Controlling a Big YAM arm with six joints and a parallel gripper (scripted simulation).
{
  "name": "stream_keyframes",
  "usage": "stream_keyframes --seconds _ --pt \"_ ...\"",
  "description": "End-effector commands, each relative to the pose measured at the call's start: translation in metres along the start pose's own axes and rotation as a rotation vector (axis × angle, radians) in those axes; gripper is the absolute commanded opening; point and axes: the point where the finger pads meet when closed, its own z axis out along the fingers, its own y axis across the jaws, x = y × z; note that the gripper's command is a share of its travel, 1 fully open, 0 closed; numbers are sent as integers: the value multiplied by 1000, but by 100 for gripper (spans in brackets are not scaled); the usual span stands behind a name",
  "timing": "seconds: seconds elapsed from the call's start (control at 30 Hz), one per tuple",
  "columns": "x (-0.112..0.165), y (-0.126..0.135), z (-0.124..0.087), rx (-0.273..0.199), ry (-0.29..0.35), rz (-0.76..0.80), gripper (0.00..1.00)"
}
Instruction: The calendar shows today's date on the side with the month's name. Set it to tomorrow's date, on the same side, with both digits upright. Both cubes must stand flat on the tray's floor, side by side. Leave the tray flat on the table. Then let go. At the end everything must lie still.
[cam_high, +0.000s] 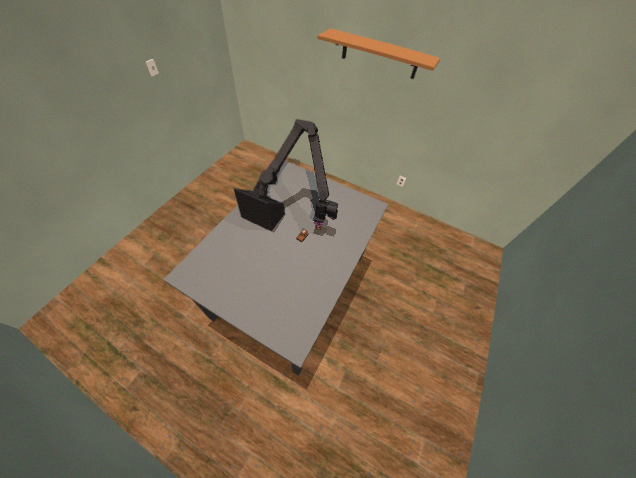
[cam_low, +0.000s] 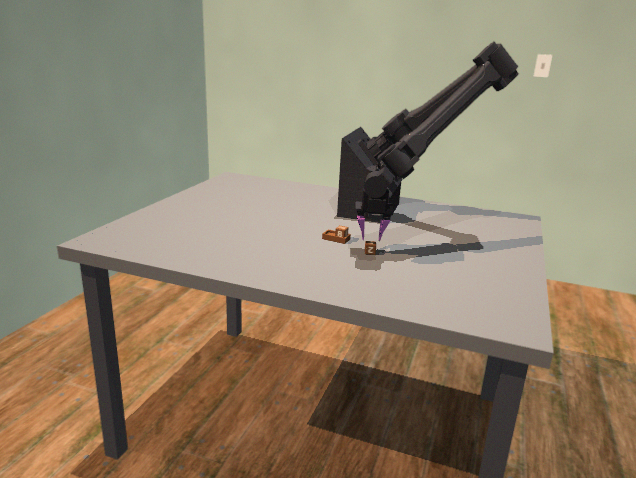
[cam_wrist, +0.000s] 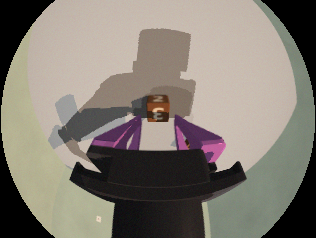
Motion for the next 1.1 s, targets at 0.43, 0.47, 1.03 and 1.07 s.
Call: stream_keyframes --seconds 0.43,0.47,1.03,1.07 --pt "-10 8 -2 2 -12 -19 45" --pt "-11 8 -3 2 -13 -19 45" --pt "-15 8 -3 3 -16 -21 45" --pt "-15 8 -3 3 -16 -21 45"
